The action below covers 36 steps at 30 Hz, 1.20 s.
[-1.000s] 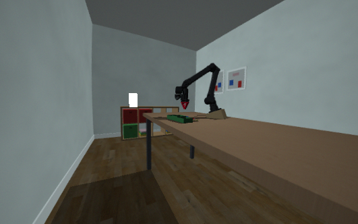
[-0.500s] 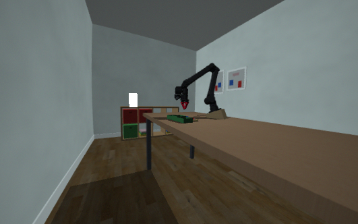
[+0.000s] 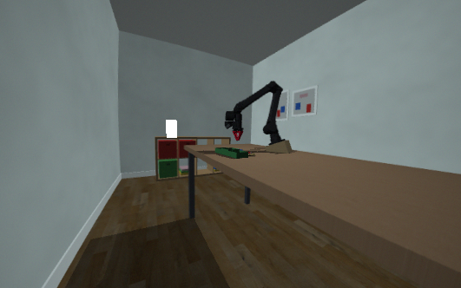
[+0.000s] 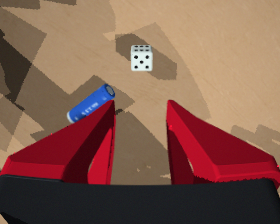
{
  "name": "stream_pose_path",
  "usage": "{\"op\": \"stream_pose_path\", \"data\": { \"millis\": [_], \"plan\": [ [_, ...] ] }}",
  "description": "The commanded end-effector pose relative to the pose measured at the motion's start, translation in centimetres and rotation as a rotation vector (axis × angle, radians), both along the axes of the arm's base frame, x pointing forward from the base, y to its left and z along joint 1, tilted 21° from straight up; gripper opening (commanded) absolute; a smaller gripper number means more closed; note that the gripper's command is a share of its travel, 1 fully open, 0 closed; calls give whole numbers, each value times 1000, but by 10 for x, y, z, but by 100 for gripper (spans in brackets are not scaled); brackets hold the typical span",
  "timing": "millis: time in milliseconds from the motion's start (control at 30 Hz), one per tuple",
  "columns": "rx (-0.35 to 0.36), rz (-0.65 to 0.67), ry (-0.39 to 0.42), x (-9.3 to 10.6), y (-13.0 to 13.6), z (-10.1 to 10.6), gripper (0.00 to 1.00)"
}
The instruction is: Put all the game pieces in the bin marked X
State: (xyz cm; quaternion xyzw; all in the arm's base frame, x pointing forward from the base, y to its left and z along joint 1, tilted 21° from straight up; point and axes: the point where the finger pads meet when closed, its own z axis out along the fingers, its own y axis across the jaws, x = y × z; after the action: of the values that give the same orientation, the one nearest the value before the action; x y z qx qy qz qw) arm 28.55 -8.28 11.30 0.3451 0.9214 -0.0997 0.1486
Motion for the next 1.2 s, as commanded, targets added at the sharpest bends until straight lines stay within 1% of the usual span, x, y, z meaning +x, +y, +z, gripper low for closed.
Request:
{"op": "stream_pose_path", "data": {
  "millis": [0, 33, 300, 333, 367, 700, 767, 800, 867, 900, 1067, 1133, 1167],
  "plan": [
    [-14, 23, -58, 25, 2, 21, 29],
    [-8, 6, -39, 13, -1, 15, 29],
    [-8, 6, -39, 13, -1, 15, 29],
    [-8, 12, -9, 7, -2, -3, 29],
    [-7, 4, -9, 7, -6, -7, 29],
    [-4, 5, -8, 14, -18, -45, 29],
    [-4, 5, -8, 14, -18, -45, 29],
    [-10, 5, -39, 28, -22, -36, 29],
    [-4, 5, -8, 17, -22, -56, 29],
    [-4, 5, -8, 18, -24, -60, 29],
    [-5, 5, -7, 17, -25, -63, 29],
    [-8, 5, -22, 25, -27, -60, 29],
    [-7, 5, -18, 23, -27, -63, 29]
  ]
}}
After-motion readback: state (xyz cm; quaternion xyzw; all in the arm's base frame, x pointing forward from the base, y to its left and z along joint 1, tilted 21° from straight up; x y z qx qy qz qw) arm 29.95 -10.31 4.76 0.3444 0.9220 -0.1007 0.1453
